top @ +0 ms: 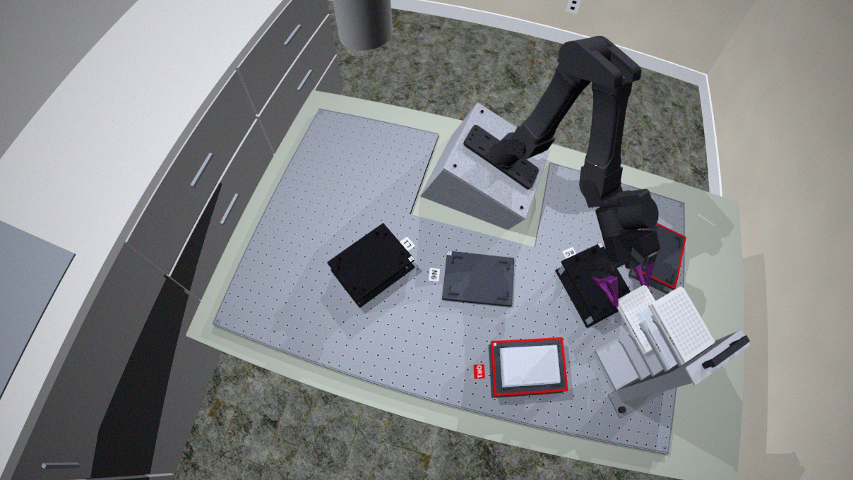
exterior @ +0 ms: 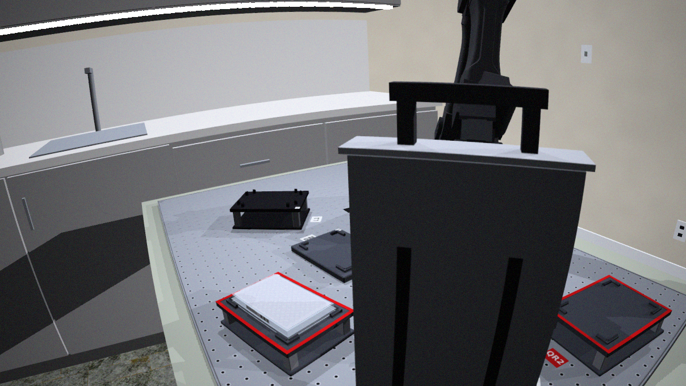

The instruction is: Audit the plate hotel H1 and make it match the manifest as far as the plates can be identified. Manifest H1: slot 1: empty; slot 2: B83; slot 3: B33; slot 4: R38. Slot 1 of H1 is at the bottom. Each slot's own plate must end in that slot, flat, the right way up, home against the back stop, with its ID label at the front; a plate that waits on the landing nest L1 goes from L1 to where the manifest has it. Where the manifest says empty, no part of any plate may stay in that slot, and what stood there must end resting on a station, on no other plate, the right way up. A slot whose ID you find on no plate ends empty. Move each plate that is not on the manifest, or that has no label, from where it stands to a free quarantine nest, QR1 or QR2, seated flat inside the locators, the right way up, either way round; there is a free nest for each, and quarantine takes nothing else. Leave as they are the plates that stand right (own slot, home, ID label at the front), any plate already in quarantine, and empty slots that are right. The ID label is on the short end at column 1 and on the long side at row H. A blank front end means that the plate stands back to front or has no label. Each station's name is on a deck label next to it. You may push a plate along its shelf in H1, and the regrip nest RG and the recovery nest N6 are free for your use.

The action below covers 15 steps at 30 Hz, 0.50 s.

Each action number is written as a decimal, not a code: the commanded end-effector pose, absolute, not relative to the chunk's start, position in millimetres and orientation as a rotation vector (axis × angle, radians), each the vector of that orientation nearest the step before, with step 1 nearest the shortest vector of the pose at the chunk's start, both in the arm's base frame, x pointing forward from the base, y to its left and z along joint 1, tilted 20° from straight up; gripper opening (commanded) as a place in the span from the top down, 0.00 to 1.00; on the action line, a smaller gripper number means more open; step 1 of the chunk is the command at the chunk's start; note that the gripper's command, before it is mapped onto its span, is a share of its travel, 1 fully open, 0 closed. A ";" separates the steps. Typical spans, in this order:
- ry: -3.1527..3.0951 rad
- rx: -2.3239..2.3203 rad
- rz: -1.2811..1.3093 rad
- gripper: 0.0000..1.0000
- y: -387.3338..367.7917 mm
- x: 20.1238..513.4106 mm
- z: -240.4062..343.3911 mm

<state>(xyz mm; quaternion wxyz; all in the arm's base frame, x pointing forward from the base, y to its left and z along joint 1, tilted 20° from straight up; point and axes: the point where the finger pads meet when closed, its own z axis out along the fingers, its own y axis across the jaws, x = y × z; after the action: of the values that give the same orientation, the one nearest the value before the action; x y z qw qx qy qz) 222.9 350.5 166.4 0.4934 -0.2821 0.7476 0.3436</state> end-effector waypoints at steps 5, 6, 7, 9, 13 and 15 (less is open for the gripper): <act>1.760 -0.654 0.842 0.14 359.5 236.6 184.9; 1.759 -0.655 0.843 0.14 360.4 236.4 184.7; 1.759 -0.657 0.845 0.14 361.3 236.3 184.5; 1.759 -0.656 0.845 0.14 362.2 237.2 184.2; 1.759 -0.656 0.844 0.14 363.1 238.3 183.9; 1.759 -0.655 0.844 0.14 364.0 239.3 183.5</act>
<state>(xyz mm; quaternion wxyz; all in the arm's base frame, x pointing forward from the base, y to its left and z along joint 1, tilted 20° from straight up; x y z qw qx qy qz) 228.9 358.3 167.7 0.4977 -0.2798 0.7446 0.3457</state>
